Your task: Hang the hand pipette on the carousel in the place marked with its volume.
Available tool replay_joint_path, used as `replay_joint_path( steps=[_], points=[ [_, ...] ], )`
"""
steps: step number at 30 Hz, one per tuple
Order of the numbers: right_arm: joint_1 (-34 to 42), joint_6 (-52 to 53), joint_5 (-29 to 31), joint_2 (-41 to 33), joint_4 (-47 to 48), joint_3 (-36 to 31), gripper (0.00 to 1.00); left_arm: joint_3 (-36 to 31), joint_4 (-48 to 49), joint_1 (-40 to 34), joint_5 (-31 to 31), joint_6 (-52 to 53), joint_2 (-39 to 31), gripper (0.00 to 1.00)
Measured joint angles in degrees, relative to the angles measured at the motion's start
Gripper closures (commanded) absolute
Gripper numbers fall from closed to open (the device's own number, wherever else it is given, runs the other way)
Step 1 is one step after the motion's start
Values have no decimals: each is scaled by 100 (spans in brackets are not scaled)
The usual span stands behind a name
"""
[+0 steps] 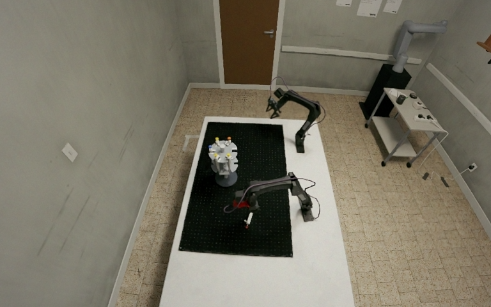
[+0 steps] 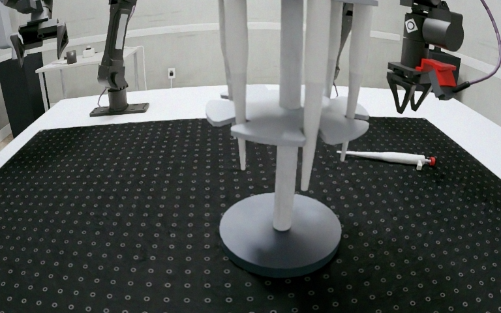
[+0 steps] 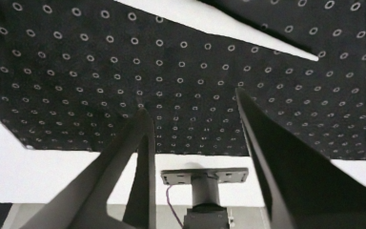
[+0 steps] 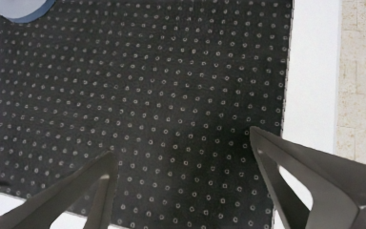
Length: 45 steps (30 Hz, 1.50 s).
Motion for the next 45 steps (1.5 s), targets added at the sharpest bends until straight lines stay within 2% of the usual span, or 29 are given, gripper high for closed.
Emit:
replay_joint_path(
  steps=[29, 36, 45],
  points=[
    [0, 0, 0, 0, 0, 0, 0, 0, -33, 0, 13, -4660, 0, 46],
    [0, 0, 0, 0, 0, 0, 0, -87, 83, 0, 15, -5134, -2, 46],
    [0, 0, 0, 0, 0, 0, 0, -688, 511, 0, 15, -5257, -11, 46]
  ],
)
